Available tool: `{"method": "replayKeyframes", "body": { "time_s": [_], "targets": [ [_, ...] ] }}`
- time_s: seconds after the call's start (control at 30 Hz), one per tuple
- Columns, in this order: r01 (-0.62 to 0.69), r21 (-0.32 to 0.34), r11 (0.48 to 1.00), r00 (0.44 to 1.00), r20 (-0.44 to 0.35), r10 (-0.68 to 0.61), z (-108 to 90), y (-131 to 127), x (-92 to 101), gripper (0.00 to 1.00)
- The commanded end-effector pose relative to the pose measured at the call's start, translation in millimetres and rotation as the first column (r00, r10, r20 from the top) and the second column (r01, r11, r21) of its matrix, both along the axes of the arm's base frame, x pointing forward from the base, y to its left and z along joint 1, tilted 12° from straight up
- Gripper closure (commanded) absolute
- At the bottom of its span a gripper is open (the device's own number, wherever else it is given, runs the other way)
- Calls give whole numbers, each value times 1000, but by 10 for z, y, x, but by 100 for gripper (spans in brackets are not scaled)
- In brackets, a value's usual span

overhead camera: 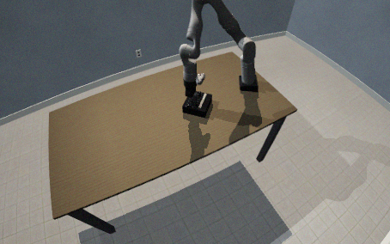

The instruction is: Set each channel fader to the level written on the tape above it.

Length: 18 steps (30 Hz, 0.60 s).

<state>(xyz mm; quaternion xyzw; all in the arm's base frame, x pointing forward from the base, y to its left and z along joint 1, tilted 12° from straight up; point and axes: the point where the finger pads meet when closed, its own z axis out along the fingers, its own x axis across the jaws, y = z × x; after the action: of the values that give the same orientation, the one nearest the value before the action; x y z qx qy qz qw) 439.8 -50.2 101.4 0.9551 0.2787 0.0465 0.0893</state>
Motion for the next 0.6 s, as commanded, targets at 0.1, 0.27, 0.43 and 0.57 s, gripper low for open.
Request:
{"method": "replayKeyframes", "body": {
  "time_s": [0.1, 0.27, 0.43, 0.57],
  "targets": [
    [0, -1, 1000, 1000, 2, 0, 8, -3, 6, 100],
    [0, -1, 1000, 1000, 2, 0, 6, 7, -1, 100],
    [0, -1, 1000, 1000, 2, 0, 0, 32, -16, 100],
    [0, -1, 1000, 1000, 2, 0, -3, 45, -24, 100]
  ]
}}
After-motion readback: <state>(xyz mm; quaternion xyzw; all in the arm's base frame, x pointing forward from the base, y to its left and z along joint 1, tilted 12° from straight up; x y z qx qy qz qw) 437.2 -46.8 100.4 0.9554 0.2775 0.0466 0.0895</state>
